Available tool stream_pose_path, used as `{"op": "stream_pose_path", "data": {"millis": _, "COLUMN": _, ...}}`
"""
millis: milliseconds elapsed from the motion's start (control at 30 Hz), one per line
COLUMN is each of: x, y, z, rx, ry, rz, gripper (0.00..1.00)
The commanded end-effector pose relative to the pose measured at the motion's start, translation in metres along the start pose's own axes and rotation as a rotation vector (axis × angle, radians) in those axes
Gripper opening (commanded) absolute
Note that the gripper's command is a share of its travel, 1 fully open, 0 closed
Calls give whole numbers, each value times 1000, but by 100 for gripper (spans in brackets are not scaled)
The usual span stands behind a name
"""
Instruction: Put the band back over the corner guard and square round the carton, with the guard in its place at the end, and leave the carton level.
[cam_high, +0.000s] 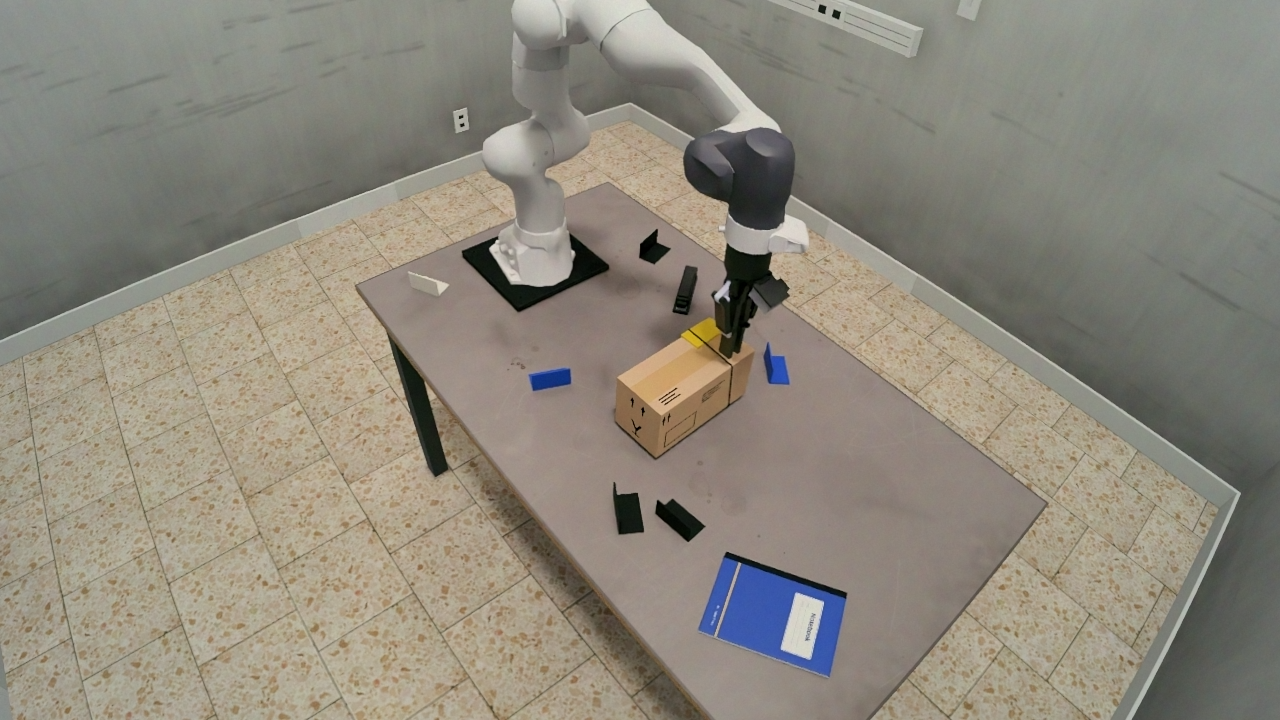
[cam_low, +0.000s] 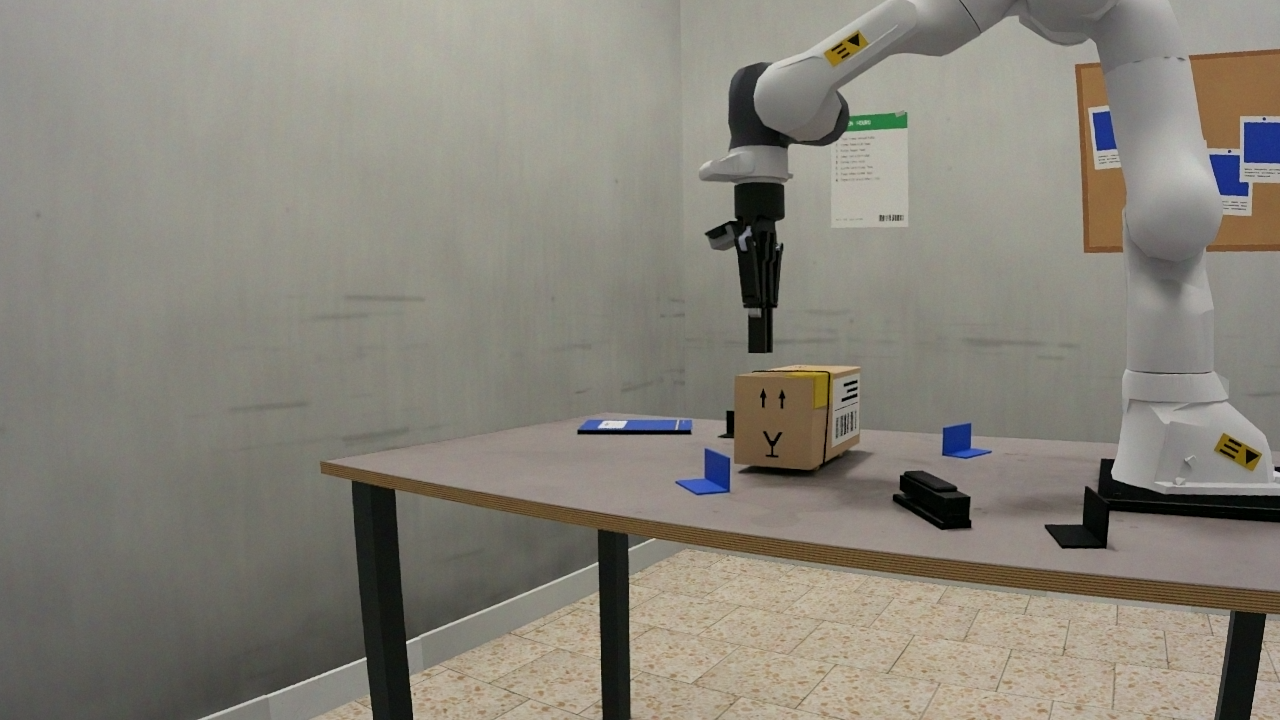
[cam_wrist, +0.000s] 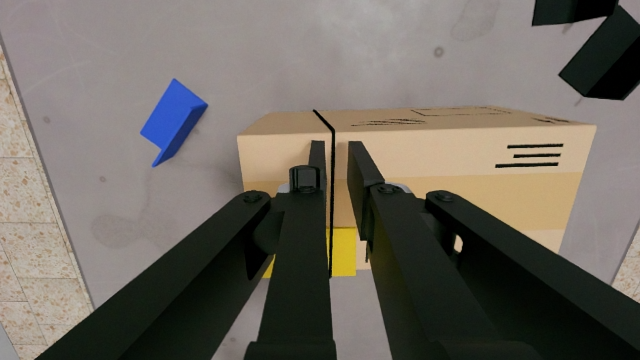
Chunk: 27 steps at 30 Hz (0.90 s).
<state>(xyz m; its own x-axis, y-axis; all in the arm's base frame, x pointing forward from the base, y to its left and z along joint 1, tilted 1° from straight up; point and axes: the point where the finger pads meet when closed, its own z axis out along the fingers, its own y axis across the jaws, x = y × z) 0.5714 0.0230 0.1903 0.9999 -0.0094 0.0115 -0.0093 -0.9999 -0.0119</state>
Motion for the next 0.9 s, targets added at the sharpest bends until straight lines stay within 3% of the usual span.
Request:
{"op": "stream_pose_path", "data": {"millis": 0, "x": 0, "y": 0, "z": 2, "rx": -1, "ry": -3, "rz": 5, "gripper": 18}}
{"op": "stream_pose_path", "data": {"millis": 867, "x": 1, "y": 0, "z": 16, "rx": -1, "ry": -3, "rz": 5, "gripper": 18}}
